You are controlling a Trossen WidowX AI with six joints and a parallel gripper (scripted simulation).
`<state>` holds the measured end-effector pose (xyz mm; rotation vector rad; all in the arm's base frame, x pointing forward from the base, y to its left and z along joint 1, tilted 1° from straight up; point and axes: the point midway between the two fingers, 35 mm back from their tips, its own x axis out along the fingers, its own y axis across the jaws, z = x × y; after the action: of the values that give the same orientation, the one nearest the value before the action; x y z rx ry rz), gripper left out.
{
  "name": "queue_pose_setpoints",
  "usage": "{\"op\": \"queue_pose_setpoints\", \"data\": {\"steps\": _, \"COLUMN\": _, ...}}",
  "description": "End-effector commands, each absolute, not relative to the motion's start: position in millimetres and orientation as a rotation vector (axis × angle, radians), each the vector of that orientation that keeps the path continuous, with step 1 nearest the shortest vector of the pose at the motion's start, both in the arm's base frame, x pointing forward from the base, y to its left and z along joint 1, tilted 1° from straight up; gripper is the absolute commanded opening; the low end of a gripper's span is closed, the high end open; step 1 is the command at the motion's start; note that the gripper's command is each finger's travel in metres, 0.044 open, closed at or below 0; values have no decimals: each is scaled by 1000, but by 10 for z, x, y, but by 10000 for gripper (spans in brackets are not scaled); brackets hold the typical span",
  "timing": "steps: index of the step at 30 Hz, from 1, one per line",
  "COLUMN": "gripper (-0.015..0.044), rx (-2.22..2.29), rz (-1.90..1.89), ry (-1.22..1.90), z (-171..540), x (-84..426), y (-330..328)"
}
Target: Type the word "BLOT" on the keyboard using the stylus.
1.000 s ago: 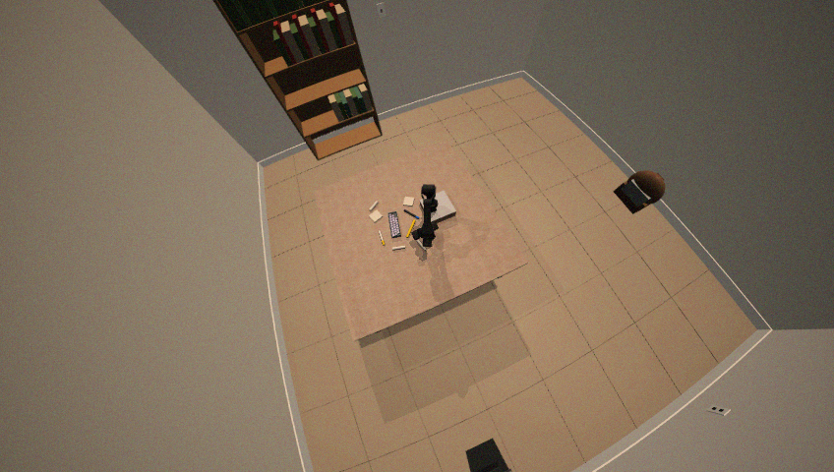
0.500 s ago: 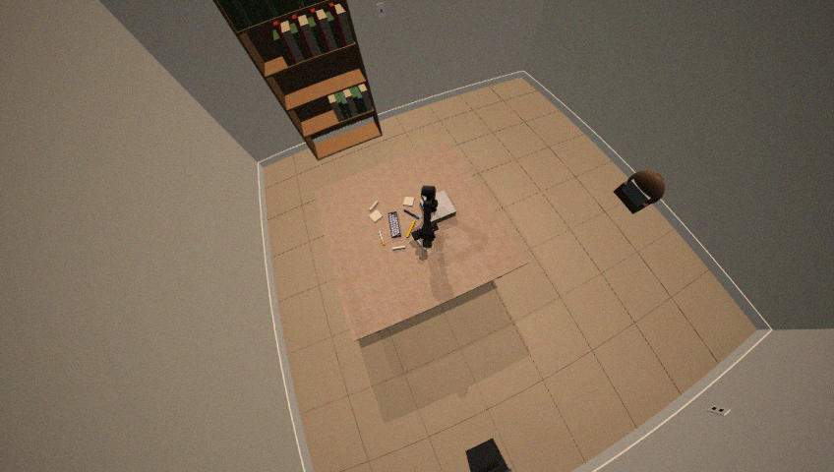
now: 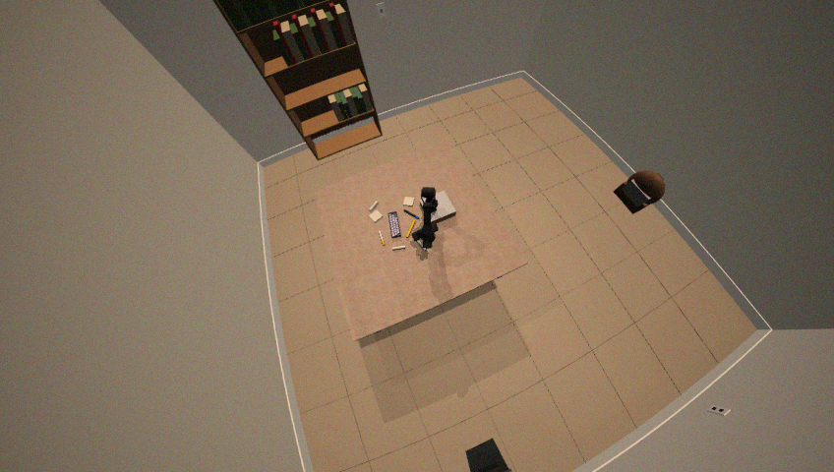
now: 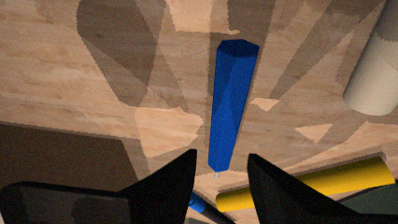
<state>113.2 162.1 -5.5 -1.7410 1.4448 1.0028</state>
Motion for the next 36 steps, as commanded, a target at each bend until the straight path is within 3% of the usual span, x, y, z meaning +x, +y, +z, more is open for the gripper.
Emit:
{"op": "queue_pose_setpoints", "data": {"steps": 1, "gripper": 150, "rx": -1744, "rz": 999, "ry": 1443, "z": -99, "x": 1139, "y": 1618}}
{"op": "queue_pose_setpoints", "data": {"steps": 18, "gripper": 150, "rx": -1744, "rz": 999, "ry": 1443, "z": -215, "x": 1140, "y": 1618}}
{"op": "queue_pose_setpoints", "data": {"steps": 23, "gripper": 19, "rx": -1741, "rz": 1002, "ry": 1446, "z": -198, "x": 1133, "y": 1619}}
{"op": "queue_pose_setpoints", "data": {"steps": 26, "gripper": 0, "rx": -1741, "rz": 1002, "ry": 1446, "z": -198, "x": 1133, "y": 1619}}
{"op": "queue_pose_setpoints", "data": {"steps": 32, "gripper": 0, "rx": -1741, "rz": 1002, "ry": 1446, "z": -198, "x": 1133, "y": 1619}}
{"op": "queue_pose_setpoints", "data": {"steps": 36, "gripper": 105, "rx": -1743, "rz": 1000, "ry": 1444, "z": 169, "x": 1135, "y": 1629}}
